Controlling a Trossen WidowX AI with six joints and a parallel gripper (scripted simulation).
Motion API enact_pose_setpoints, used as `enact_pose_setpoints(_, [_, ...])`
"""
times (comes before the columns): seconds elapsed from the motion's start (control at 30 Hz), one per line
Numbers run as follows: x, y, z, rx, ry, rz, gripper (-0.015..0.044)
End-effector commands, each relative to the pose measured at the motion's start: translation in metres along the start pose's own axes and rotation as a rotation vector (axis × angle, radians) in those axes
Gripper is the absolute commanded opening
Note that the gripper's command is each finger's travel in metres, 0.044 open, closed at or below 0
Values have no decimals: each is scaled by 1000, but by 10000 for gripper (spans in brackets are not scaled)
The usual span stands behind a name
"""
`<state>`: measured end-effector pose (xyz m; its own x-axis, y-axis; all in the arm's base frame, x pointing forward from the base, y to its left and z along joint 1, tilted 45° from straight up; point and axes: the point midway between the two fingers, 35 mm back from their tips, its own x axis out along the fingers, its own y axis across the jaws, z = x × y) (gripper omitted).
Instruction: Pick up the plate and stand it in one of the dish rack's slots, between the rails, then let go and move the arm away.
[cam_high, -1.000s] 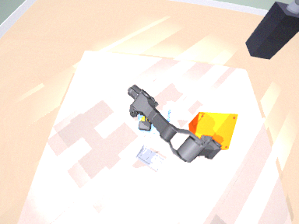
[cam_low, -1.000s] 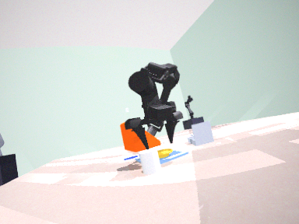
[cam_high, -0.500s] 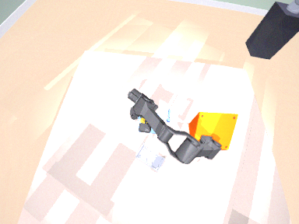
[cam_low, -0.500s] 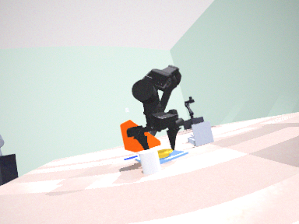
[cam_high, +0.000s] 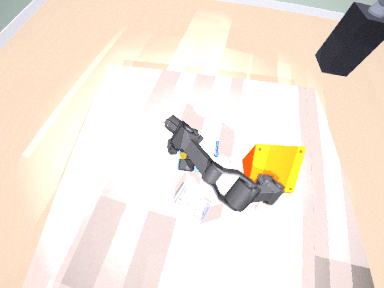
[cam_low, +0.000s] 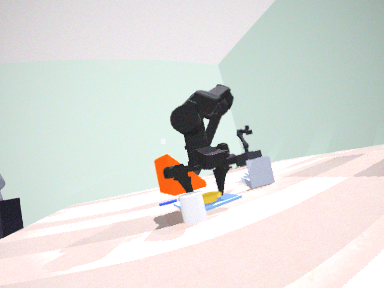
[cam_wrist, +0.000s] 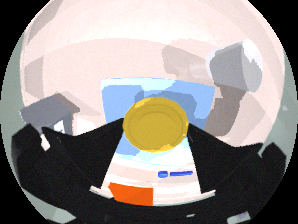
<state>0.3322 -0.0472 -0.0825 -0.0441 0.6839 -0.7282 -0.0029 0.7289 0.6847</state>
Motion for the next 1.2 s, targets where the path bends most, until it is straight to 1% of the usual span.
enact_pose_setpoints(0.0, [2, 1, -1, 7, 1, 7, 334])
enact_pose_setpoints(0.13, [2, 1, -1, 7, 1, 7, 307])
enact_pose_setpoints(0.23, [-1, 0, -1, 7, 1, 7, 228])
enact_pose_setpoints(0.5, [-36, -3, 6, 8, 0, 2, 18])
enact_pose_setpoints(0.53, [-41, -4, 7, 8, 0, 1, 0])
enact_pose_setpoints(1.17, [-118, -6, 9, 9, 1, -1, 0])
